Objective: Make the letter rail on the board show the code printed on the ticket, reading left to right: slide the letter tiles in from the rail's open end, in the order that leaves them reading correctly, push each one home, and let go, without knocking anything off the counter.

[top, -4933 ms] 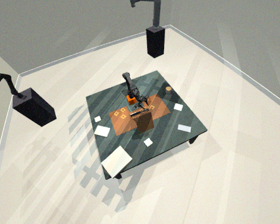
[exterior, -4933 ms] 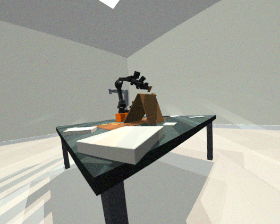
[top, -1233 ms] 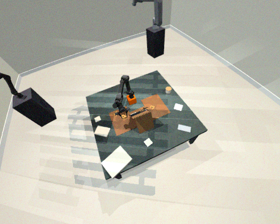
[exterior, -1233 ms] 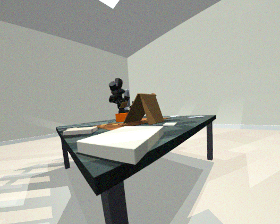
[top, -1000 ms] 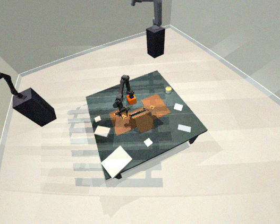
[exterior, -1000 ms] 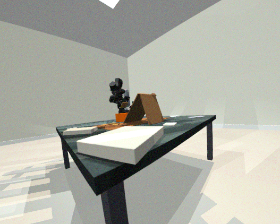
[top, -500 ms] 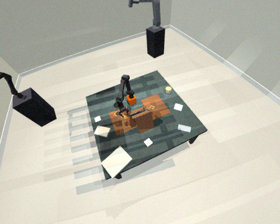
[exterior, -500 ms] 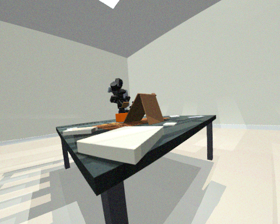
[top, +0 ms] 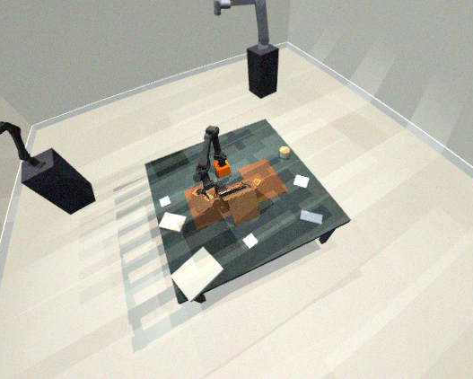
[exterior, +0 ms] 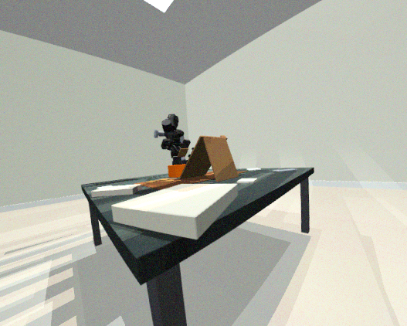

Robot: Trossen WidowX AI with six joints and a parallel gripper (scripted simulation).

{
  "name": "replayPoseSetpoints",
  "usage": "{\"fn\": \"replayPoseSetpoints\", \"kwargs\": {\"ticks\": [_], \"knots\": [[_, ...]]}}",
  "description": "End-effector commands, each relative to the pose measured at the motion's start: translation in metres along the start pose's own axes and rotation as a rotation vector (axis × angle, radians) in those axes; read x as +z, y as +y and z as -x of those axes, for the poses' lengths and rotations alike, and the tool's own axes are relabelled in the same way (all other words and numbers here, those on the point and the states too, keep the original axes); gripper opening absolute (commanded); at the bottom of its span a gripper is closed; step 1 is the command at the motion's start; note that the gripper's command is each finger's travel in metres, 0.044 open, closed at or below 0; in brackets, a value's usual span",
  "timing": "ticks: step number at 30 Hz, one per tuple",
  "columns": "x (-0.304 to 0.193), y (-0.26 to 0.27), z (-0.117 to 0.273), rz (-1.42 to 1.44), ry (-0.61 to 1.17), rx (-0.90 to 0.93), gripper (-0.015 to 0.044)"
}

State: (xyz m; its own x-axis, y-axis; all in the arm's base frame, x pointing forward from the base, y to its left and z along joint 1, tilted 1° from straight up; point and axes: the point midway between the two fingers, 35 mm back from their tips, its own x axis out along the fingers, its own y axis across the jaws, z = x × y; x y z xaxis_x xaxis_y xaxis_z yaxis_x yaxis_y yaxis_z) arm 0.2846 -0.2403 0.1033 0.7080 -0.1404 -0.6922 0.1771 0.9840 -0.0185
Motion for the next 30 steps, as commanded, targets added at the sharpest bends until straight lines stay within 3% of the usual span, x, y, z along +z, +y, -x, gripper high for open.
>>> {"fn": "replayPoseSetpoints", "kwargs": {"ticks": [1,30], "knots": [[0.0,0.002,0.0,-0.002,0.0,-0.004,0.0],[0.0,0.016,0.0,-0.003,0.0,-0.003,0.0]]}}
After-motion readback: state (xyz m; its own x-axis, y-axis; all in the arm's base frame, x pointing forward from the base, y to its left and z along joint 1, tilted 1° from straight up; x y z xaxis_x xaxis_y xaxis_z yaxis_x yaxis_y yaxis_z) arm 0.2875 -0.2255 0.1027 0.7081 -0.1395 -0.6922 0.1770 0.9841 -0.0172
